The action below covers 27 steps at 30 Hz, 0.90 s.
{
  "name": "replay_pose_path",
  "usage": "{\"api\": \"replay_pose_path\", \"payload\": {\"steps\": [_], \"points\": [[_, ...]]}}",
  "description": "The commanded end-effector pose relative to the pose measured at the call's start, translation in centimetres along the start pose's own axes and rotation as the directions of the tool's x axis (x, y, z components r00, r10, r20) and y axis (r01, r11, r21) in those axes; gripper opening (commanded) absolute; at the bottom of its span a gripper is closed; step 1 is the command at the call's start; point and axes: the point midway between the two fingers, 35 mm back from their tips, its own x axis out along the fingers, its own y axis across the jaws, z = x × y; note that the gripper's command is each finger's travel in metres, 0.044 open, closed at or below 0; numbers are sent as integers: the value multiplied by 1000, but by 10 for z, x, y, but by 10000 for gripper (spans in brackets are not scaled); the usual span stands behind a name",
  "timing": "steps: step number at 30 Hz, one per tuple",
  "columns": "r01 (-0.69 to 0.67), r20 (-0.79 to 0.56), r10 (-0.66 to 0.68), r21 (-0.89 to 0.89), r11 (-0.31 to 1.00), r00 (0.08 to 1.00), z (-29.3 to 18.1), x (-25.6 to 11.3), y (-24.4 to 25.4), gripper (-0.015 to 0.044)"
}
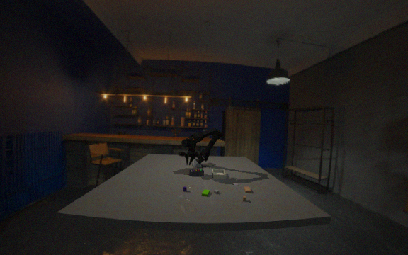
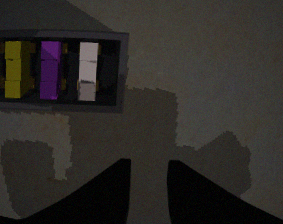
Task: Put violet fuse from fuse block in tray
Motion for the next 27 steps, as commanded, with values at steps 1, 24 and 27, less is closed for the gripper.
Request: {"api": "replay_pose_path", "payload": {"steps": [1,24,27], "points": [[-181,-2,182,48,982,983,34,-7,43,74],[-181,-2,181,47,982,983,36,6,41,74],[-181,-2,182,47,982,983,36,9,42,74]]}}
